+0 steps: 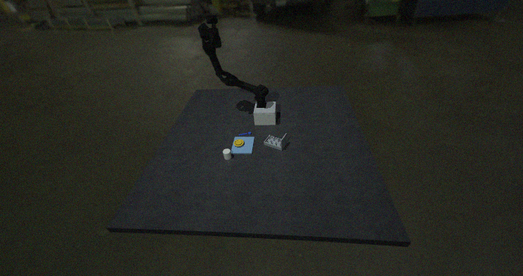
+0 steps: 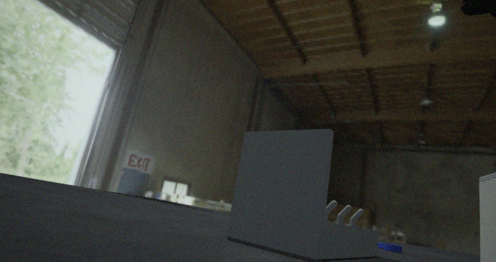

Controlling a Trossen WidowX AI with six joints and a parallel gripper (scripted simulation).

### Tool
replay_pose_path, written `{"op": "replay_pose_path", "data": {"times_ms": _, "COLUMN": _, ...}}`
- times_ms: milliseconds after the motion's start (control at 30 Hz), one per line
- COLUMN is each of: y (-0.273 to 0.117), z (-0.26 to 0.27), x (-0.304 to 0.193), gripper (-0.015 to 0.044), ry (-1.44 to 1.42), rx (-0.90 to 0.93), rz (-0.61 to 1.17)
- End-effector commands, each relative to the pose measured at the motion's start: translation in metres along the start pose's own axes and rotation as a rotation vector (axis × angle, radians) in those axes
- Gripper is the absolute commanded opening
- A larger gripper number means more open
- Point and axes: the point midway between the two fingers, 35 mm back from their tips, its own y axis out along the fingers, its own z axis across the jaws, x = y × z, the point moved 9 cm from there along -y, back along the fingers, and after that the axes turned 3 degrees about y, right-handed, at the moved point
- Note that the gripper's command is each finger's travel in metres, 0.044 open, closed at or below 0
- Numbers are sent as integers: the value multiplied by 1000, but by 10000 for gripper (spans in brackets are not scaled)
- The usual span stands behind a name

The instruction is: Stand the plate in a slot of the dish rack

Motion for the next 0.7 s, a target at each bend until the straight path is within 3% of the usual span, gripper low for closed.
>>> {"op": "replay_pose_path", "data": {"times_ms": 0, "y": 1, "z": 0, "x": -1, "gripper": 400, "ry": -4, "rx": -1, "rz": 3}}
{"op": "replay_pose_path", "data": {"times_ms": 300, "y": 32, "z": 5, "x": -42, "gripper": 400, "ry": -202, "rx": -66, "rz": 79}}
{"op": "replay_pose_path", "data": {"times_ms": 667, "y": 101, "z": 2, "x": -118, "gripper": 400, "ry": -515, "rx": -252, "rz": 117}}
